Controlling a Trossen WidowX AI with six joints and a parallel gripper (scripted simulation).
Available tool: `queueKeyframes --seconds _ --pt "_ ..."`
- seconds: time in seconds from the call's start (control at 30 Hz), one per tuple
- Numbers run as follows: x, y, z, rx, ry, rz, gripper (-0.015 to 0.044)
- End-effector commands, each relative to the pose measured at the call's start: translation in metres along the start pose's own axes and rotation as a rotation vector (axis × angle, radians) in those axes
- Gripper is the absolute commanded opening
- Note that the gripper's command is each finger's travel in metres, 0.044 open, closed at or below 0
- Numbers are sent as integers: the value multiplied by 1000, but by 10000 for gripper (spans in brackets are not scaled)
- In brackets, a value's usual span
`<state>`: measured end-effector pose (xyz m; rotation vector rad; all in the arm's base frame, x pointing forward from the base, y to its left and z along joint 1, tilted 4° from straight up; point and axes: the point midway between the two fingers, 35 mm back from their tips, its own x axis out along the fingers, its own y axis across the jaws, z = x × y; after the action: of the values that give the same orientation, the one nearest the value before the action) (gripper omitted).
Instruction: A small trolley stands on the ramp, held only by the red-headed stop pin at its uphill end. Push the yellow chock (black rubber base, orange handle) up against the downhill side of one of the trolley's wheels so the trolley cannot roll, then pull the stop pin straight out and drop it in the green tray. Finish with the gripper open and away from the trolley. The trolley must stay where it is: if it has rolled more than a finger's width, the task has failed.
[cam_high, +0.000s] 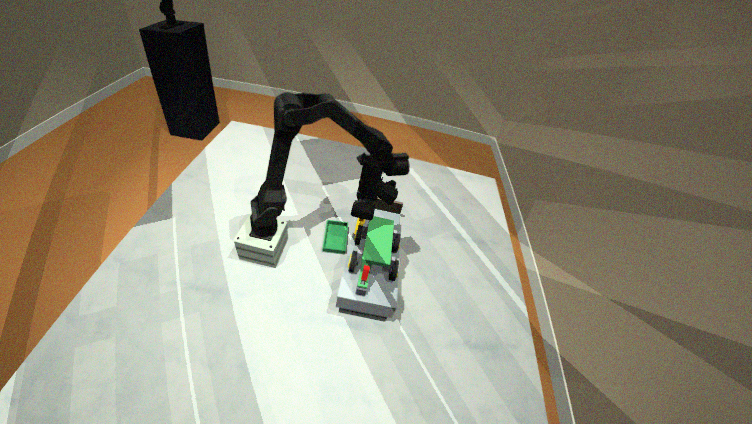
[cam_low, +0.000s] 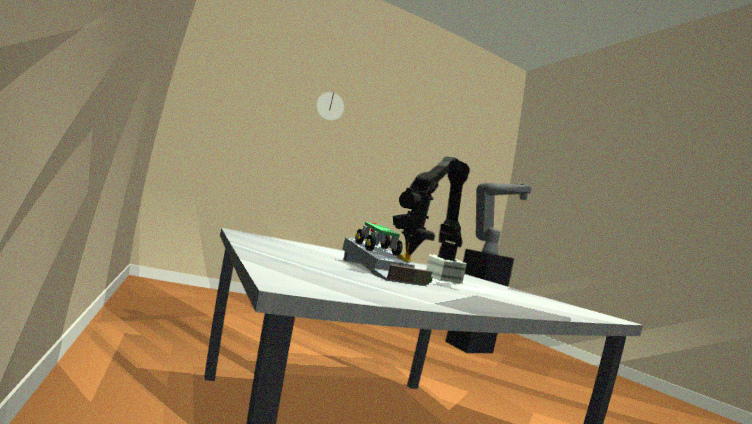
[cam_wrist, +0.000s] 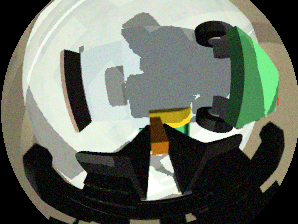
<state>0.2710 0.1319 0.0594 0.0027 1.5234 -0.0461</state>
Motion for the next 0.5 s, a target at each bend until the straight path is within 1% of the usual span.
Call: queueKeyframes --seconds 0.0,0.47 --pt "0 -5 0 -1 -5 -4 0" --pt "0 -21 0 -1 -5 -6 0"
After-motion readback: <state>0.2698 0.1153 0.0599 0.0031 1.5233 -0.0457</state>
